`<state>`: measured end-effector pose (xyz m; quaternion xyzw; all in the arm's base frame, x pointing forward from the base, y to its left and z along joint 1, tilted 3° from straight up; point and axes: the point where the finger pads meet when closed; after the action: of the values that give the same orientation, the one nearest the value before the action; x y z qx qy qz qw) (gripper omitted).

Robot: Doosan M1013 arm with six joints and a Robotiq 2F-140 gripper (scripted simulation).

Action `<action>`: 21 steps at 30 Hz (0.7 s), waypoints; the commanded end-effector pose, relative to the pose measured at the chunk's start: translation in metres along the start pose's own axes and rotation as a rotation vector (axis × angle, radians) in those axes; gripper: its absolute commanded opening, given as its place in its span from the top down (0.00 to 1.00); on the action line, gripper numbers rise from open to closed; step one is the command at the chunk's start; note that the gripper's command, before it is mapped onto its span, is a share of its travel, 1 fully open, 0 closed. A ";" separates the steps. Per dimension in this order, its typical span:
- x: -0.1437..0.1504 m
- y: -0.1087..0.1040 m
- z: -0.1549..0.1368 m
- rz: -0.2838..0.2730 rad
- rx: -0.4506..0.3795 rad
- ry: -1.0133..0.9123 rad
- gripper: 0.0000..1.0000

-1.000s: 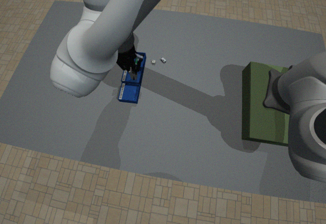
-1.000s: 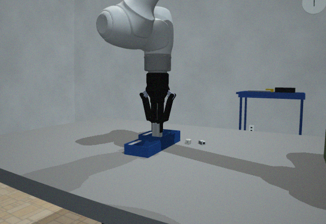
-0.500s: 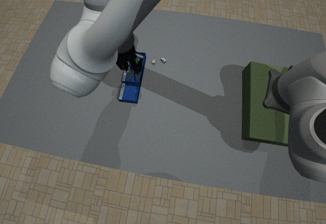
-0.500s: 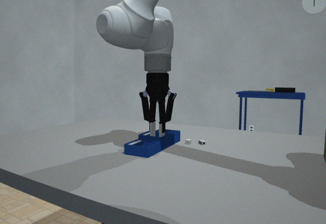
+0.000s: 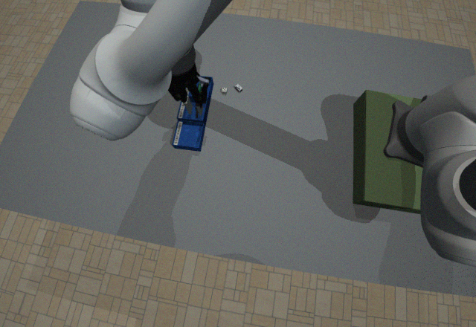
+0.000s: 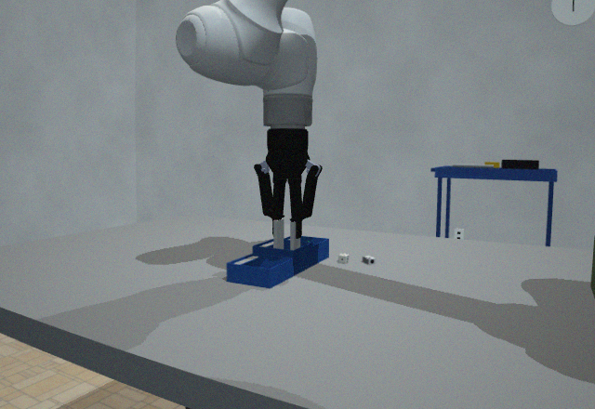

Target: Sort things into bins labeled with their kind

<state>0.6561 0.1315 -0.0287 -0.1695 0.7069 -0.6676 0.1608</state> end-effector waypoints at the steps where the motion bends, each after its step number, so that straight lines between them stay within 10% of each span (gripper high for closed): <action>1: 0.000 -0.002 0.000 0.000 0.000 0.000 0.82; 21: 0.000 -0.044 0.000 0.000 0.000 0.000 0.82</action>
<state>0.6570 0.1297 0.0062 -0.1695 0.7068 -0.6677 0.1609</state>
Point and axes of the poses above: the point where the finger pads meet when closed, its own y axis out along the fingers, its own x axis across the jaws, z = x × y, and after that the axes turned 13 degrees about -y, right-handed
